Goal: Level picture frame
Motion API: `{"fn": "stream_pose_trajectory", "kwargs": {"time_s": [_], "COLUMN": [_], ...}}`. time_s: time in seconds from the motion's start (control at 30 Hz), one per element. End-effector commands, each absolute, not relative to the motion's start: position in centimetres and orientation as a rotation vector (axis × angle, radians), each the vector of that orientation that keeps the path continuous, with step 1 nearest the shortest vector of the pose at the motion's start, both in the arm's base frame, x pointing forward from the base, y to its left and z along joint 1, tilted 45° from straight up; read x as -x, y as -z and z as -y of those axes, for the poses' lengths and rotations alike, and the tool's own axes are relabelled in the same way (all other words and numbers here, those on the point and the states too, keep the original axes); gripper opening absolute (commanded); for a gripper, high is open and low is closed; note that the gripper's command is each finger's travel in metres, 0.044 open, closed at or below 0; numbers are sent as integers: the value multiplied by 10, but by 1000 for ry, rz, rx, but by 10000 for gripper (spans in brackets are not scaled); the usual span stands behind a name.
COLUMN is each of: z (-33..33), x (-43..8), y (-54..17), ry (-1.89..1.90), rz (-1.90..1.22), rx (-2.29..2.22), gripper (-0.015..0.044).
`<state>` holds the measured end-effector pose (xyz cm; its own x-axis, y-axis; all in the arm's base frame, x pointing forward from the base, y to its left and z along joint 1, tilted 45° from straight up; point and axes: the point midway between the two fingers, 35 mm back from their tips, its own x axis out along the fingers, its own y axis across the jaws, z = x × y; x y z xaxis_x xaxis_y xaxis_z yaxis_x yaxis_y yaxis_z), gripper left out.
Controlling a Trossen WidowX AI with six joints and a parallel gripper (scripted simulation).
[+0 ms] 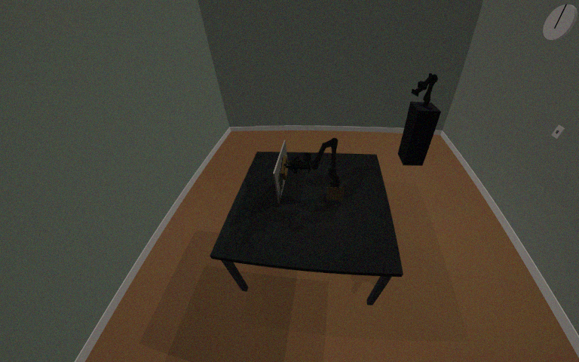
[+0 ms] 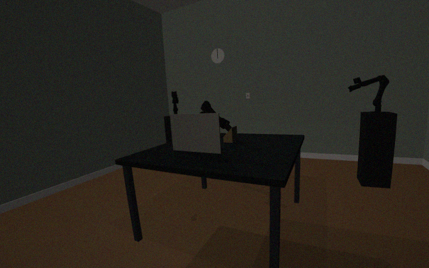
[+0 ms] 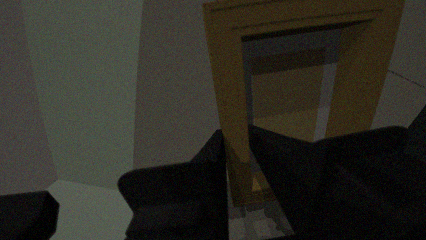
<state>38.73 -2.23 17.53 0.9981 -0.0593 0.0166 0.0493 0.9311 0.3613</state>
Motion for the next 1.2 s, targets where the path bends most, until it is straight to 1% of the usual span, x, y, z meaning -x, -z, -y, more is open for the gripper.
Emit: {"fn": "stream_pose_trajectory", "kwargs": {"time_s": [0.0,1.17], "z": [21,22], "x": [-388,-388], "y": [-177,-183], "ry": [46,46], "rz": [32,32], "rx": [-374,-374], "gripper": [0,0]}}
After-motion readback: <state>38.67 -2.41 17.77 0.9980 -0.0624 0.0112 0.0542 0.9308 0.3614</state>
